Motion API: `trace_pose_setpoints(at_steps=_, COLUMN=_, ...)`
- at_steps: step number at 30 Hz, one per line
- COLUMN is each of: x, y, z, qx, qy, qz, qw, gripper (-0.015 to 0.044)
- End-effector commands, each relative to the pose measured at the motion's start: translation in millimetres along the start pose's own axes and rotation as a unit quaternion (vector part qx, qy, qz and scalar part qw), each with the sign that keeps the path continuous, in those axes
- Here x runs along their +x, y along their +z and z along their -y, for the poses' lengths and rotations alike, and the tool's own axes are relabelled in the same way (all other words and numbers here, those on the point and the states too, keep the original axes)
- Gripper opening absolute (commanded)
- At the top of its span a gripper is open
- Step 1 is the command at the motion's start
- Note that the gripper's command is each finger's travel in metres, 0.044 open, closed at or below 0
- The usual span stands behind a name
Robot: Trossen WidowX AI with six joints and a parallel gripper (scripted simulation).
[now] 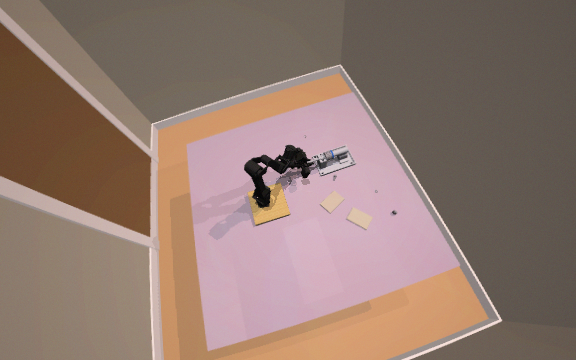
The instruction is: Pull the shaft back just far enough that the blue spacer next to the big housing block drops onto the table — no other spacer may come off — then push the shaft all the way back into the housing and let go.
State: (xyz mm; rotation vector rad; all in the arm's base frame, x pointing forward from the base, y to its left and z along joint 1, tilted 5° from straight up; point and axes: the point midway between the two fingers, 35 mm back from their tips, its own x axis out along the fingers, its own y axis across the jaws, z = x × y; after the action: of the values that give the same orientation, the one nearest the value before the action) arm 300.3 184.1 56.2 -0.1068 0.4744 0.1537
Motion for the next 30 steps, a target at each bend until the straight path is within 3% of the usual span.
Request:
trace_pose_setpoints(at_steps=1, x=-0.6, y=-0.4, z=0.6, qx=0.002, qy=-0.002, qz=0.000, qw=1.000, gripper=0.0000)
trace_pose_setpoints(at_steps=30, x=-3.6, y=-2.2, z=0.6, qx=0.002, qy=-0.002, qz=0.000, qw=1.000, gripper=0.0000)
